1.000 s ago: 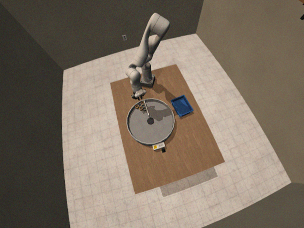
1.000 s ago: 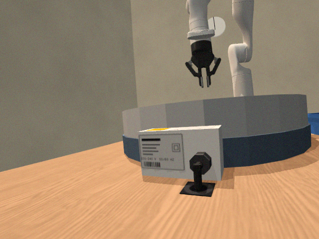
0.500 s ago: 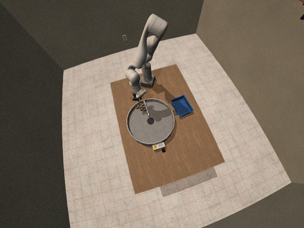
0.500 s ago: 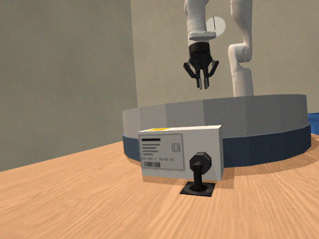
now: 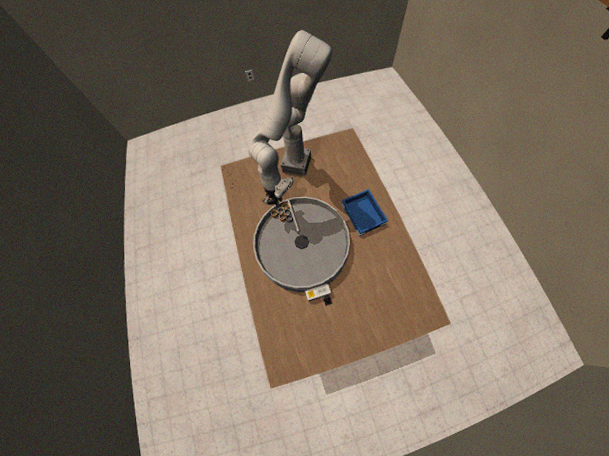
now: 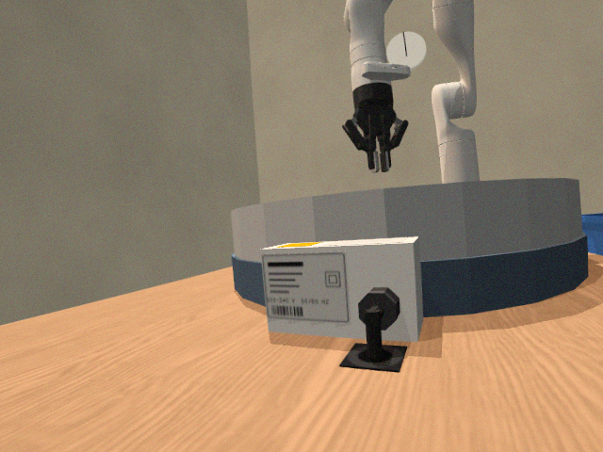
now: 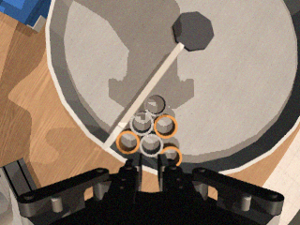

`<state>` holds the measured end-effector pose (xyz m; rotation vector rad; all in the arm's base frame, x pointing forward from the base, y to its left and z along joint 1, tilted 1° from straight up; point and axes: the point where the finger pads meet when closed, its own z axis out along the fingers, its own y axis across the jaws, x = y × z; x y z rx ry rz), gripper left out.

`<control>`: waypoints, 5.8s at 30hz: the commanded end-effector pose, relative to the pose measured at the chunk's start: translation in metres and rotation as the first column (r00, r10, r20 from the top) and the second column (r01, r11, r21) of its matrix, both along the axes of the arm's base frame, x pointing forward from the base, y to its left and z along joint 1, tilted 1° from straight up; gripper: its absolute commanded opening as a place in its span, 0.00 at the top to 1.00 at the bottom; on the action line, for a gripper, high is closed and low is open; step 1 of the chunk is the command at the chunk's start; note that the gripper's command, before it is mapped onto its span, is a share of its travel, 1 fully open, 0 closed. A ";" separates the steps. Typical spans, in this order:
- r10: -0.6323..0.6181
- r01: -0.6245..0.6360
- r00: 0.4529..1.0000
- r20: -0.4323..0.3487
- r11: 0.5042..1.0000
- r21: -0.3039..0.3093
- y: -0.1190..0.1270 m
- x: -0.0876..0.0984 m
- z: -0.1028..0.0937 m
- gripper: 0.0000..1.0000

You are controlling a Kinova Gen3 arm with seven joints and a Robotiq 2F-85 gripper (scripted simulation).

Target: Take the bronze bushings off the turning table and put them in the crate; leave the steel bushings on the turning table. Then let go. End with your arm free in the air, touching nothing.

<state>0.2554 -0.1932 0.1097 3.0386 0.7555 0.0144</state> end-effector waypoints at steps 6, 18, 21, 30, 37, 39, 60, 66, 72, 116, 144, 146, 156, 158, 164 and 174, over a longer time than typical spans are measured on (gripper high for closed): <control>0.140 -0.140 0.990 0.000 0.990 -0.002 -0.006 0.002 -0.004 0.84; 0.232 -0.232 0.973 -0.001 0.973 -0.003 -0.009 0.003 -0.006 0.84; 0.278 -0.278 0.961 -0.002 0.961 -0.004 -0.011 0.003 -0.007 0.84; 0.453 -0.453 0.891 -0.004 0.891 -0.005 -0.018 0.006 -0.012 0.84; 0.453 -0.453 0.891 -0.004 0.891 -0.005 -0.018 0.006 -0.012 0.84; 0.535 -0.535 0.845 -0.005 0.845 -0.006 -0.021 0.007 -0.015 0.84; 0.809 -0.809 0.588 -0.011 0.588 -0.008 -0.034 0.012 -0.025 0.84; 0.809 -0.809 0.588 -0.011 0.588 -0.008 -0.034 0.012 -0.025 0.84; 0.809 -0.809 0.587 -0.011 0.587 -0.008 -0.034 0.012 -0.025 0.86; 0.809 -0.809 0.587 -0.011 0.587 -0.008 -0.034 0.012 -0.025 0.86; 0.806 -0.806 0.591 -0.011 0.591 -0.007 -0.036 0.011 -0.054 0.86; 0.806 -0.806 0.591 -0.011 0.591 -0.007 -0.036 0.011 -0.054 0.86; 0.806 -0.806 0.591 -0.011 0.591 -0.007 -0.036 0.011 -0.054 0.86; 0.806 -0.806 0.592 -0.011 0.592 -0.008 -0.036 0.011 -0.060 0.86; 0.805 -0.805 0.593 -0.012 0.593 -0.007 -0.037 0.010 -0.069 0.86; 0.805 -0.805 0.593 -0.012 0.593 -0.008 -0.036 0.011 -0.070 0.86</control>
